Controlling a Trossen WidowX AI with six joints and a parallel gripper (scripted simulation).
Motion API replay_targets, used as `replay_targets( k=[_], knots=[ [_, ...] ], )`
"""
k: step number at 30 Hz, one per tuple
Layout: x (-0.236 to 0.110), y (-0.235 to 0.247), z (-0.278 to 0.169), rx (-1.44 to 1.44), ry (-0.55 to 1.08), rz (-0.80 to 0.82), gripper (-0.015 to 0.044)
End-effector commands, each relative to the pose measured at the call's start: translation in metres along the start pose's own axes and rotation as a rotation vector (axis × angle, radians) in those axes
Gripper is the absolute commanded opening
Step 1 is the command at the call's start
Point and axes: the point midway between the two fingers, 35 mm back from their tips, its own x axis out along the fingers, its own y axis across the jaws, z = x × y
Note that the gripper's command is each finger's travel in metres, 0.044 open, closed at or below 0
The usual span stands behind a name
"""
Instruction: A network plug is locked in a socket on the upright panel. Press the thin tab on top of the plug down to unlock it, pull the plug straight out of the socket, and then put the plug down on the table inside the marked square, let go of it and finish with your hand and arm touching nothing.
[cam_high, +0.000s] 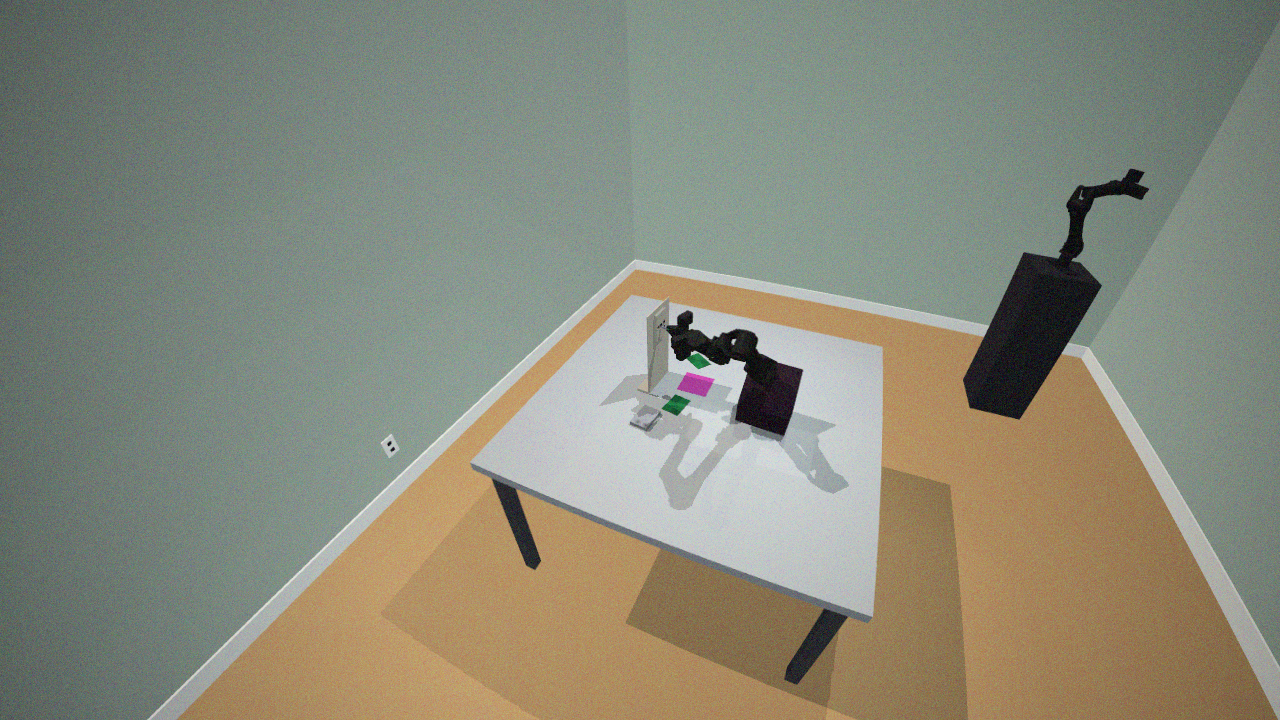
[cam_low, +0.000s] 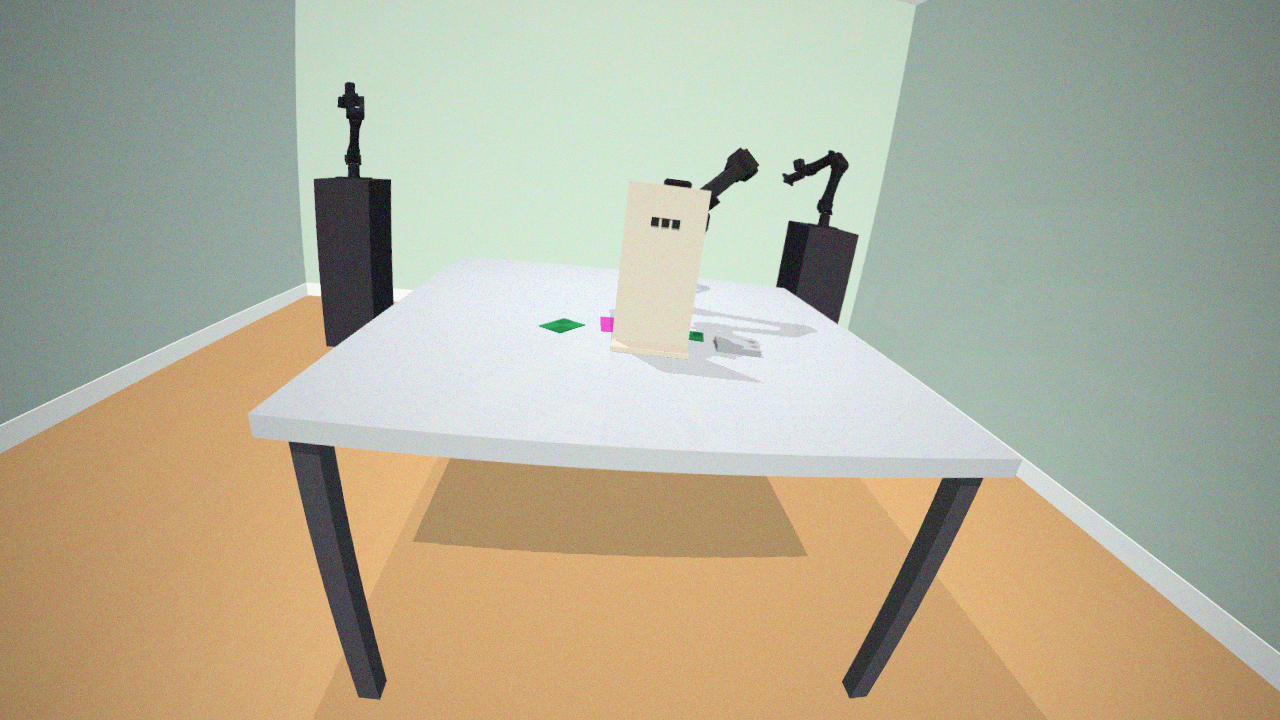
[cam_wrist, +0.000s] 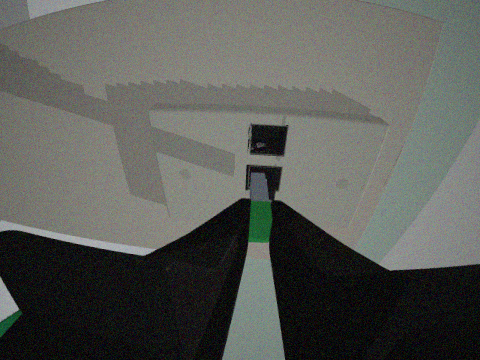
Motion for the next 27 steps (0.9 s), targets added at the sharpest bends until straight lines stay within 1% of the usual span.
replay_targets(
  k=[1, 27],
  knots=[
    [-0.004, 0.001, -0.002, -0.004, 0.002, 0.004, 0.0000],
    [-0.017, 0.001, -0.002, -0.004, 0.002, 0.004, 0.0000]
  ],
)
